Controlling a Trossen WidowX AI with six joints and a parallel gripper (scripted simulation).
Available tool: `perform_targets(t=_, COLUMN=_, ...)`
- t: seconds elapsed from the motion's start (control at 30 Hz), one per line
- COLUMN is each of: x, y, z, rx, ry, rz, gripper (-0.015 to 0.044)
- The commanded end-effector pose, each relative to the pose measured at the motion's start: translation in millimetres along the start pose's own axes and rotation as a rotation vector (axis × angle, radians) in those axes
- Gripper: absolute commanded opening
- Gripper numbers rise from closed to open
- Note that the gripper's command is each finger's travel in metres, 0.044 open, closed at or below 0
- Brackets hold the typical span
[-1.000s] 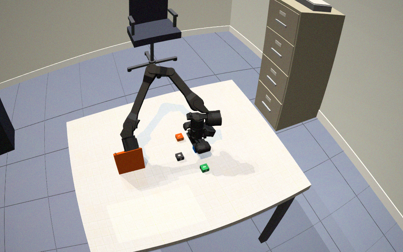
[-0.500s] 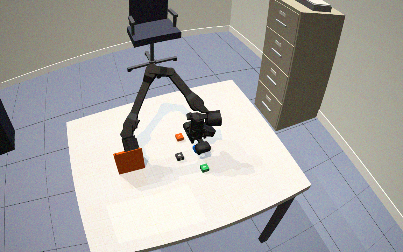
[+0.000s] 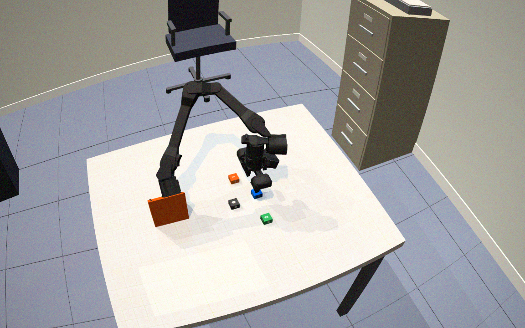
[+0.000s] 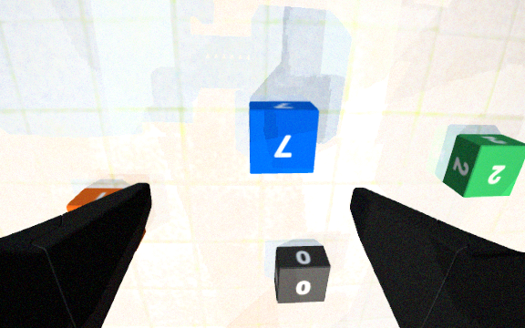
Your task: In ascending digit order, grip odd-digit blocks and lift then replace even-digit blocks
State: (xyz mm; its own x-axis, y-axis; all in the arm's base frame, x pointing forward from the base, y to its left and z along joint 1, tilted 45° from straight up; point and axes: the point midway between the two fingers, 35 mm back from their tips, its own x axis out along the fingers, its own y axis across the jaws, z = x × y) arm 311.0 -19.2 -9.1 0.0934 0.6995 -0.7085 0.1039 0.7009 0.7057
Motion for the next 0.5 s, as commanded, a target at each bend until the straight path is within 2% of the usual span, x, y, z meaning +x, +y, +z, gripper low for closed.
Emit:
perform_targets(t=0.0, x=-23, y=51, z=0, rx=-0.022, ry=-0.014, rz=-0.009, gripper=0.04)
perform_targets(t=0.3, x=-69, y=176, z=-57, rx=-0.02, ry=-0.012, rz=-0.001, gripper=0.04)
perform_targets(t=0.47, x=-76, y=192, z=-72, rx=-0.02, ry=-0.011, rz=0.003, gripper=0.04)
